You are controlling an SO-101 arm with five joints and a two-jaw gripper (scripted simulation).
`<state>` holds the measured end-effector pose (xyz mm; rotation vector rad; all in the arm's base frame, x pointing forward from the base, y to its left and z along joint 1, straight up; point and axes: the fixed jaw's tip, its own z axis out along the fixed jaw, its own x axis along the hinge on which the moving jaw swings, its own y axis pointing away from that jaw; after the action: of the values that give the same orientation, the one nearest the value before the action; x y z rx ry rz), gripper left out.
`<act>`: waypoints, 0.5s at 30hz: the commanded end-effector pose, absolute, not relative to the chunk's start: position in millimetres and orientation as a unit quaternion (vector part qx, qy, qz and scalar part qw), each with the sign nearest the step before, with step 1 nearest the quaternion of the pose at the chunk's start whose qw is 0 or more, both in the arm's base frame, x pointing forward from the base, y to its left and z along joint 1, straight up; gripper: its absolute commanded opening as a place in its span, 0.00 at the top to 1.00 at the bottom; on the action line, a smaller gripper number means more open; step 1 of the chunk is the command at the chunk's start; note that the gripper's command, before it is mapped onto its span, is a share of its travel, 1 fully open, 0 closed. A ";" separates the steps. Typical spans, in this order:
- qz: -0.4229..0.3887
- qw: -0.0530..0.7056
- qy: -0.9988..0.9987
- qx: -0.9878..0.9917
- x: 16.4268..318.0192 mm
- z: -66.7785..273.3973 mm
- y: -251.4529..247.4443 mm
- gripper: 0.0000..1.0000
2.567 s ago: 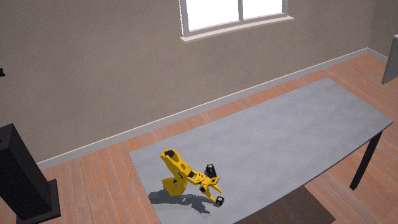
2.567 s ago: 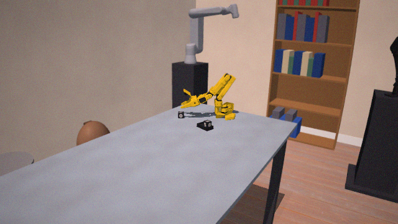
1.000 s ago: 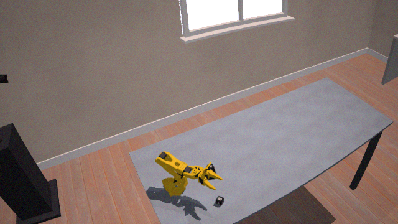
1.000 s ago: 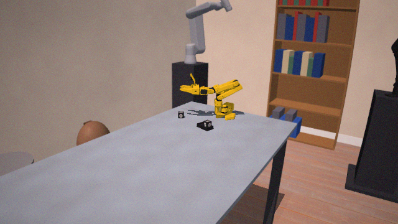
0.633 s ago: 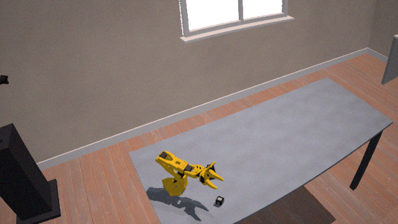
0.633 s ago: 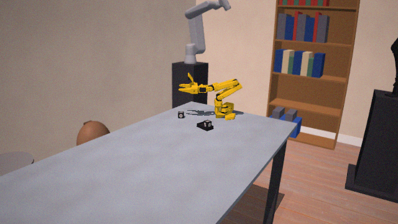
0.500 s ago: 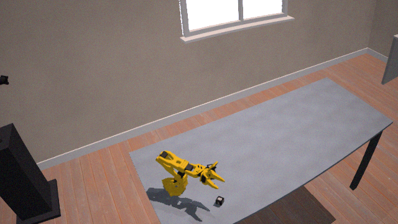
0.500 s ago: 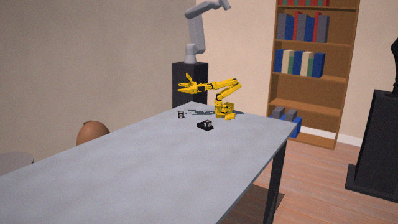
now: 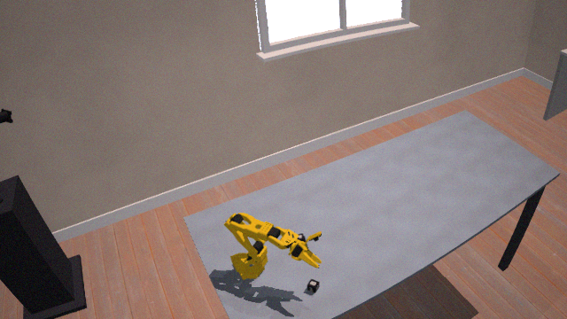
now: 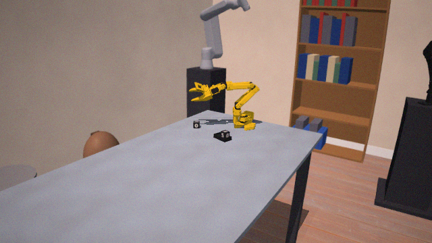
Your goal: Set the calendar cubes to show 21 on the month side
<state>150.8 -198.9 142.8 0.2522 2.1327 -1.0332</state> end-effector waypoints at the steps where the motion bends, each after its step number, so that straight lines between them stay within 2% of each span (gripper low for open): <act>1: -0.393 0.302 0.868 0.033 148.9 152.4 -201.7 0.65; 6: -0.366 0.230 0.900 -0.048 143.6 149.4 -197.8 0.65; 8: -0.366 0.230 0.900 -0.048 143.6 149.4 -197.8 0.65; 15: -0.319 0.152 0.923 -0.153 134.6 147.5 -189.8 0.65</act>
<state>137.8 -189.7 136.1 -0.3091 2.5866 -0.9516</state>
